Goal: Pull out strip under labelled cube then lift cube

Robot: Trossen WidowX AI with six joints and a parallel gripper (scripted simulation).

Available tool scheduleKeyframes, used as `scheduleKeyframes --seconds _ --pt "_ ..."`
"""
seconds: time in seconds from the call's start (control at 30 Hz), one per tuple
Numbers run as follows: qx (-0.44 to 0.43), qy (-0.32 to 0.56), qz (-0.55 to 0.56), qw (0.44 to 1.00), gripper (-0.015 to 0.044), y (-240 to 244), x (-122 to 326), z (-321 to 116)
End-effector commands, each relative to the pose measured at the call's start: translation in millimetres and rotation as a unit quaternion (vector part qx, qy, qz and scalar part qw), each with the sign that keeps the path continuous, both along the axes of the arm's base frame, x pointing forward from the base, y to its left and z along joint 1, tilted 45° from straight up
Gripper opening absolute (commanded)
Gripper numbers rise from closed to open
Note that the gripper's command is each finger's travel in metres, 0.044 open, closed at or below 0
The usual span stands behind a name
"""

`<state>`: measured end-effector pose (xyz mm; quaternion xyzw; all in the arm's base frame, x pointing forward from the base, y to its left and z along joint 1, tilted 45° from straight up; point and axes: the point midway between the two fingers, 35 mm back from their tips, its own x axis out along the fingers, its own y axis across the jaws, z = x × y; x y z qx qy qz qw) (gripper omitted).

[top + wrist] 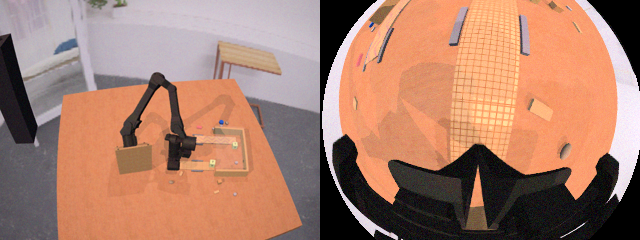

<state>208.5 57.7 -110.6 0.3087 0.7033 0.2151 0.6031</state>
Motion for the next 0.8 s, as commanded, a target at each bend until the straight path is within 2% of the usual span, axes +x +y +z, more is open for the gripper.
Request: scheduleKeyframes --seconds 0.0,0.77 --pt "0.001 0.013 0.005 1.0 0.0 3.0 -15.2 -0.4" --pt "0.001 0.014 0.005 1.0 0.0 4.5 -41.2 4.8"
